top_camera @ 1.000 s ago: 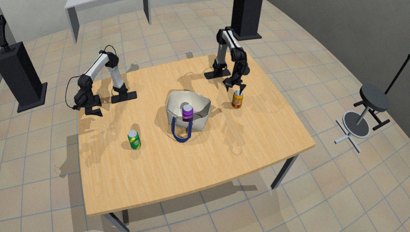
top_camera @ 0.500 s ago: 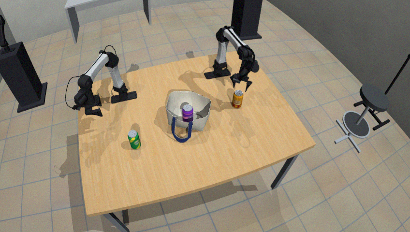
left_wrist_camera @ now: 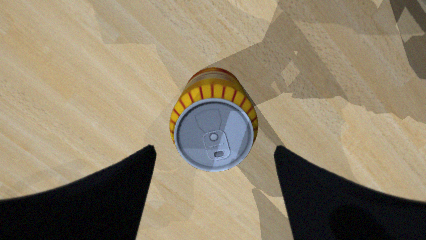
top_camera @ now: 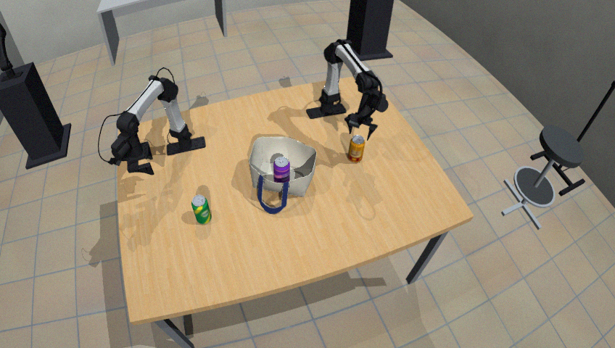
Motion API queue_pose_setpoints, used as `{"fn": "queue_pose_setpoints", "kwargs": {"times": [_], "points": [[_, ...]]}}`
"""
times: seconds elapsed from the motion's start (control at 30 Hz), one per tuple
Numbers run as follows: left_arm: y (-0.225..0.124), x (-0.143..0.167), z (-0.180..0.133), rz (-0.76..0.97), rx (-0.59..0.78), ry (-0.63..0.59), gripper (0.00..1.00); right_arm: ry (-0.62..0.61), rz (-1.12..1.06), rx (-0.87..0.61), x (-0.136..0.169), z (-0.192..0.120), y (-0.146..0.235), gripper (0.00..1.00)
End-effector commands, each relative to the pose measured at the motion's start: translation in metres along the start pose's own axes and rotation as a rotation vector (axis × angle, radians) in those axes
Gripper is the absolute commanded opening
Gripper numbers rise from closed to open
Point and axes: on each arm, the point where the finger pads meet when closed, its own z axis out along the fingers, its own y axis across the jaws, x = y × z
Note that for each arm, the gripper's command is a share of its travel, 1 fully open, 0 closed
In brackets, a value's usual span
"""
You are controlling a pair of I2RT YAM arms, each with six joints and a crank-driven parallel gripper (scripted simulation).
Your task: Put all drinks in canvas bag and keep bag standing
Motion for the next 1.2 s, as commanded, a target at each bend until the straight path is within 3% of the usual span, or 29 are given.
{"fn": "queue_pose_setpoints", "kwargs": {"times": [0.0,0.27,0.43,0.5,0.6,0.9,1.0,1.17], "points": [[0.006,-0.012,0.0,0.024,-0.052,-0.048,0.89,-0.058,0.01,-0.037,-0.006,-0.011,0.003,1.0],[0.008,-0.001,0.021,0.011,-0.036,-0.028,0.89,-0.058,0.01,-0.037,-0.006,-0.011,0.003,1.0],[0.008,-0.006,0.016,0.021,-0.044,-0.044,0.89,-0.058,0.01,-0.037,-0.006,-0.011,0.003,1.0],[0.005,0.005,0.032,0.009,-0.022,-0.022,0.89,-0.058,0.01,-0.037,-0.006,-0.011,0.003,1.0],[0.007,-0.002,0.024,0.026,-0.051,-0.053,0.89,-0.058,0.01,-0.037,-0.006,-0.011,0.003,1.0],[0.008,0.016,0.047,0.001,-0.031,-0.025,0.89,-0.058,0.01,-0.037,-0.006,-0.011,0.003,1.0],[0.008,0.011,0.038,0.006,-0.038,-0.033,0.89,-0.058,0.01,-0.037,-0.006,-0.011,0.003,1.0],[0.011,0.017,0.048,0.007,-0.052,-0.039,0.89,-0.058,0.01,-0.037,-0.006,-0.011,0.003,1.0]]}}
